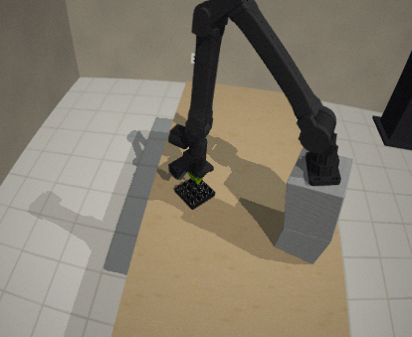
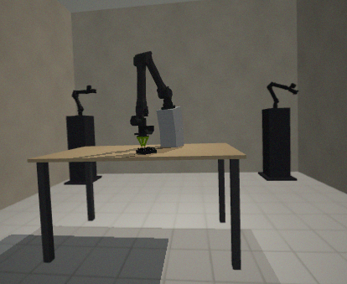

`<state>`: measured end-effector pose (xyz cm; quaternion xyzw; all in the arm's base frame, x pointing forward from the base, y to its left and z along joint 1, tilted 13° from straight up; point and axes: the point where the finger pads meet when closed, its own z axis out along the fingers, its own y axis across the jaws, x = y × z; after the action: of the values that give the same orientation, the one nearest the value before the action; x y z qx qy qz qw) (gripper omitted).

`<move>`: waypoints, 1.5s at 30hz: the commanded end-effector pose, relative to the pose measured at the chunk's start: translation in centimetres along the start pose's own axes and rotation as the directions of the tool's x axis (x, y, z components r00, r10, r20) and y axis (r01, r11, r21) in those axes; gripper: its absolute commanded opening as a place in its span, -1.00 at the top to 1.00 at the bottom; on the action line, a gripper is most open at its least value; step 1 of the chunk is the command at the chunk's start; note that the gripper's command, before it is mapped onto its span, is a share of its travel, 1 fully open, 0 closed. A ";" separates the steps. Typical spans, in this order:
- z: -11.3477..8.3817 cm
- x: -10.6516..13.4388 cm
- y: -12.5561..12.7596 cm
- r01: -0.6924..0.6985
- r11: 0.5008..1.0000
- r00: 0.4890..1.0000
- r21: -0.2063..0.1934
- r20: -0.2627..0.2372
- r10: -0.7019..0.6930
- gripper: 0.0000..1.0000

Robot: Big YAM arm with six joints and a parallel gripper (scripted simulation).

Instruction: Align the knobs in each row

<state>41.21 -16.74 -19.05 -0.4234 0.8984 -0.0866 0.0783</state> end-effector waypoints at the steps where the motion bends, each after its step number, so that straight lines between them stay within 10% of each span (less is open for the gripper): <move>1: 0.5 -0.3 0.7 0.003 1.000 1.000 -0.008 0.003 -0.003 0.62; 45: 1.8 -0.5 0.0 0.003 1.000 1.000 0.004 0.007 -0.003 0.62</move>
<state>41.38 -16.80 -20.24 -0.4234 0.8984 -0.0864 0.0782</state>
